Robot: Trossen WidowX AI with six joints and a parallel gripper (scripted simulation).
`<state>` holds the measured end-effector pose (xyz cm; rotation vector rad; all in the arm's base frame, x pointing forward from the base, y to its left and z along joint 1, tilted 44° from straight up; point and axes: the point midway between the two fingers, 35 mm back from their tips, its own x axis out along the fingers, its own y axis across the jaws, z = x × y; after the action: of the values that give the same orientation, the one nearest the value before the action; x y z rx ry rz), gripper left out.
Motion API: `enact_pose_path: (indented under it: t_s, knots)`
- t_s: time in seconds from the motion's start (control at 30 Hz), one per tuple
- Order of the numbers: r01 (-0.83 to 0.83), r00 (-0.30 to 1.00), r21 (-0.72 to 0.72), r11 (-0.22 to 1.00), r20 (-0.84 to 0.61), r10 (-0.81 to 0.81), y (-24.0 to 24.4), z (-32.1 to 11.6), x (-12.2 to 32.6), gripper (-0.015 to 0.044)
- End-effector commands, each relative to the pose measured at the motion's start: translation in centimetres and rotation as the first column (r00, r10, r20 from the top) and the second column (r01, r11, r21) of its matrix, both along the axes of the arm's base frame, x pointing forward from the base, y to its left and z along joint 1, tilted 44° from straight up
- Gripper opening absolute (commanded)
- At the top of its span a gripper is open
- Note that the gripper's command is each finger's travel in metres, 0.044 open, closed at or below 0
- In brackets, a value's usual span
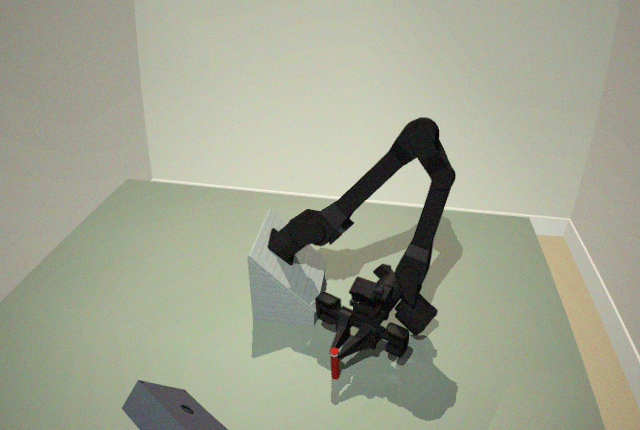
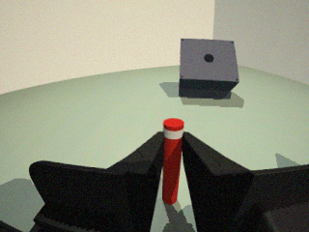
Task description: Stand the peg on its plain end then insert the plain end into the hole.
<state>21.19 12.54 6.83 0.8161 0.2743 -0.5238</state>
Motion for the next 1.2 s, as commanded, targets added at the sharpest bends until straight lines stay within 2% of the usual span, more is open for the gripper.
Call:
enact_pose_path:
  t_s: [0.0, 0.63, 0.67, 0.77, 1.17]
  knots:
    - [0.0, 1.0, 0.0, 1.0, -0.001, 0.0, 0.18, -0.08, -0.09, 0.0051]
    - [0.009, 1.0, -0.008, 1.0, 0.014, -0.009, 0.31, -0.09, -0.3, 0.0051]
    - [0.01, 1.0, -0.009, 1.0, 0.015, -0.01, 0.14, 0.0, -0.23, 0.0056]
    - [0.011, 1.0, -0.009, 1.0, 0.016, -0.01, 0.14, 0.0, -0.23, 0.013]
    - [0.011, 1.0, -0.009, 1.0, 0.016, -0.01, 0.14, 0.0, -0.23, 0.013]
